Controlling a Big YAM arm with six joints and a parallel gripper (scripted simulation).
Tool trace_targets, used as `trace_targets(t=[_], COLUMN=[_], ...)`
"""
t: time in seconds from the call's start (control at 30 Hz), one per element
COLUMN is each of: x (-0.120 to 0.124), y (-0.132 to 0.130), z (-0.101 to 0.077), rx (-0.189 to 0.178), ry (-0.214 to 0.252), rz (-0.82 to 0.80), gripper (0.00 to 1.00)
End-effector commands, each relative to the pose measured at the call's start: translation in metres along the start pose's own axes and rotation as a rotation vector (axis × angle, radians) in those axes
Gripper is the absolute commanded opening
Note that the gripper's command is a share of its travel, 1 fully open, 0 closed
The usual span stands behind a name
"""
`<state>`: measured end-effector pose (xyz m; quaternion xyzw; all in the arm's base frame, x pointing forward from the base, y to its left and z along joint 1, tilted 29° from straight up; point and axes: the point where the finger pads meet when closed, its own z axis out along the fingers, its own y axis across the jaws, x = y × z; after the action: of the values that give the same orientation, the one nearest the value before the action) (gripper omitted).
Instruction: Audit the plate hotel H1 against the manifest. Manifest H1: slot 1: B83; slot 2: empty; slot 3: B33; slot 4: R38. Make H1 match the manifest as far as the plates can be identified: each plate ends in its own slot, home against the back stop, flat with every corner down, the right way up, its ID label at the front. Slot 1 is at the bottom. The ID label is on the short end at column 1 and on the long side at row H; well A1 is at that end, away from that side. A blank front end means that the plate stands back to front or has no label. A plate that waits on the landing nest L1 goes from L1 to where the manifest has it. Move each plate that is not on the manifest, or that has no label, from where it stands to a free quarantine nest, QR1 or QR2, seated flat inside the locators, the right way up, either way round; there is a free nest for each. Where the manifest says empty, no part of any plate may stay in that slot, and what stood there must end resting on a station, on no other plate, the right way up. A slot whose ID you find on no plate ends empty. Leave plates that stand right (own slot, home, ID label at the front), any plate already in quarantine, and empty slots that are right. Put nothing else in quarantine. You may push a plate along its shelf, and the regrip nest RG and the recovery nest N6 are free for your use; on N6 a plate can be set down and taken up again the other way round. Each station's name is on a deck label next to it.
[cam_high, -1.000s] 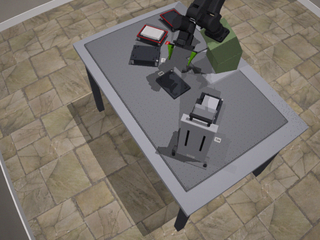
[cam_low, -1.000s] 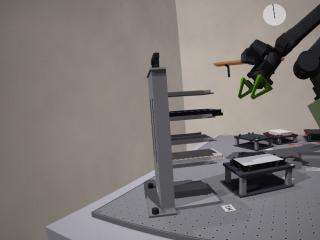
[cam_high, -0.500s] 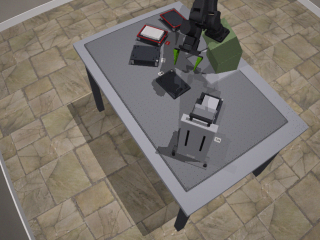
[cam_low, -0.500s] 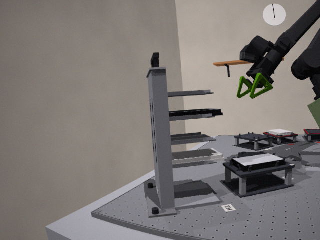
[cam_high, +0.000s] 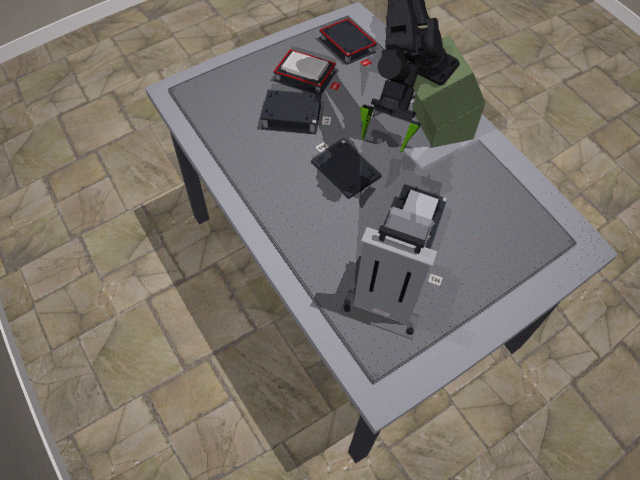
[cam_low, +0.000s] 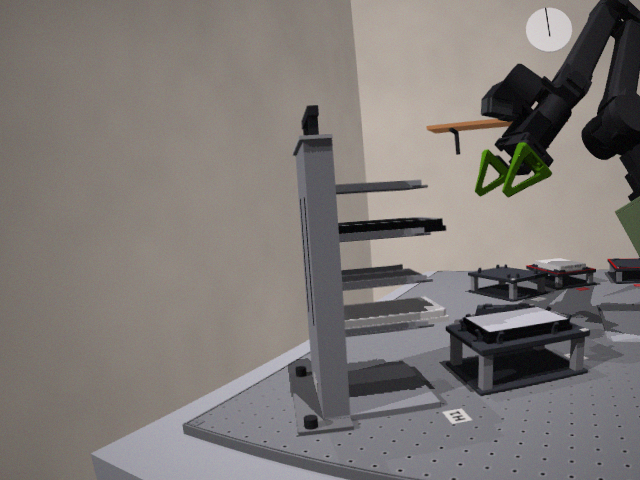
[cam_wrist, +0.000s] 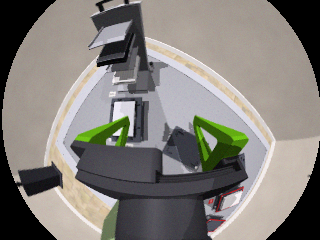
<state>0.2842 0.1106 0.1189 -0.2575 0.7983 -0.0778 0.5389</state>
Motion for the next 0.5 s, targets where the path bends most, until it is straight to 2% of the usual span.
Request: trace_targets(t=[0.0,0.1,0.2,0.37,0.4,0.47], x=[-0.026,-0.04,-0.032,-0.043,-0.015,-0.024], y=[0.01,0.018,0.031,0.04,0.047,0.054], z=[0.002,0.004,0.006,0.009,0.007,0.008], rx=[-0.015,-0.013,-0.018,-0.017,-0.024,-0.023], ry=[-0.053,-0.069,-0.054,-0.065,-0.025,-0.037], rz=[0.046,0.057,0.051,0.06,0.036,0.044], gripper=[1.0,1.0,1.0,1.0,1.0,1.0])
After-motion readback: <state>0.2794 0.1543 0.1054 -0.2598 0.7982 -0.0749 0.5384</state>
